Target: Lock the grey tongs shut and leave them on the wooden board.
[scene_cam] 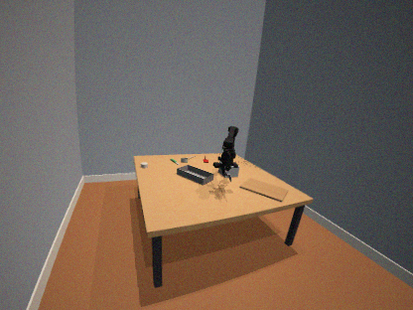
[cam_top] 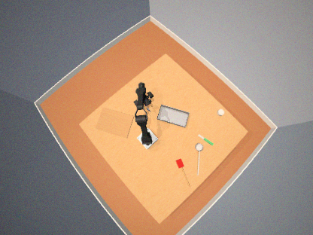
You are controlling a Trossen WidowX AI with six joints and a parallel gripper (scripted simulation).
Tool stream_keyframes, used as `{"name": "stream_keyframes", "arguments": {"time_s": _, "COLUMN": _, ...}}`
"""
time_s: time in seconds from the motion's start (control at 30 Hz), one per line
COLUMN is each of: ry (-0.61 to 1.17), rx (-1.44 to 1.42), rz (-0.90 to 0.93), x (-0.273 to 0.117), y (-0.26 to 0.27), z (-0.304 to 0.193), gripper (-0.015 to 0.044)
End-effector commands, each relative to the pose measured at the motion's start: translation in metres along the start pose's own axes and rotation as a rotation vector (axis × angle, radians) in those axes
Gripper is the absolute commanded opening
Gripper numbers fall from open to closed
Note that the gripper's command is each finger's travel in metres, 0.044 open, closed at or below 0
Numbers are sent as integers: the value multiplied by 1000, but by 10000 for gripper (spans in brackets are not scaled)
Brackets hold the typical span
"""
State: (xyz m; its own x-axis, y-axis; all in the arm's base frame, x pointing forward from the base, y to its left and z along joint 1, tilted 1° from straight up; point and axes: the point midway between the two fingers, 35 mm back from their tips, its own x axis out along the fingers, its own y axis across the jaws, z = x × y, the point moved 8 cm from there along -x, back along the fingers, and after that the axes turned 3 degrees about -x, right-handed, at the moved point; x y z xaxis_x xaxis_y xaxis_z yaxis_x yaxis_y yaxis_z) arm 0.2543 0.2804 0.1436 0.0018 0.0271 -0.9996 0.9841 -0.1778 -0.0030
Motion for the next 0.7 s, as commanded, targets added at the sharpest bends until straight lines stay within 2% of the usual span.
{"name": "stream_keyframes", "arguments": {"time_s": 0.0, "ry": 10, "rx": -16, "rz": 1, "x": -3, "y": -6, "z": -7, "gripper": -150}}
{"name": "stream_keyframes", "arguments": {"time_s": 0.2, "ry": 11, "rx": -69, "rz": 0, "x": -3, "y": -22, "z": -18, "gripper": -150}}
{"name": "stream_keyframes", "arguments": {"time_s": 0.67, "ry": 26, "rx": -318, "rz": -7, "x": -4, "y": -105, "z": -57, "gripper": -150}}
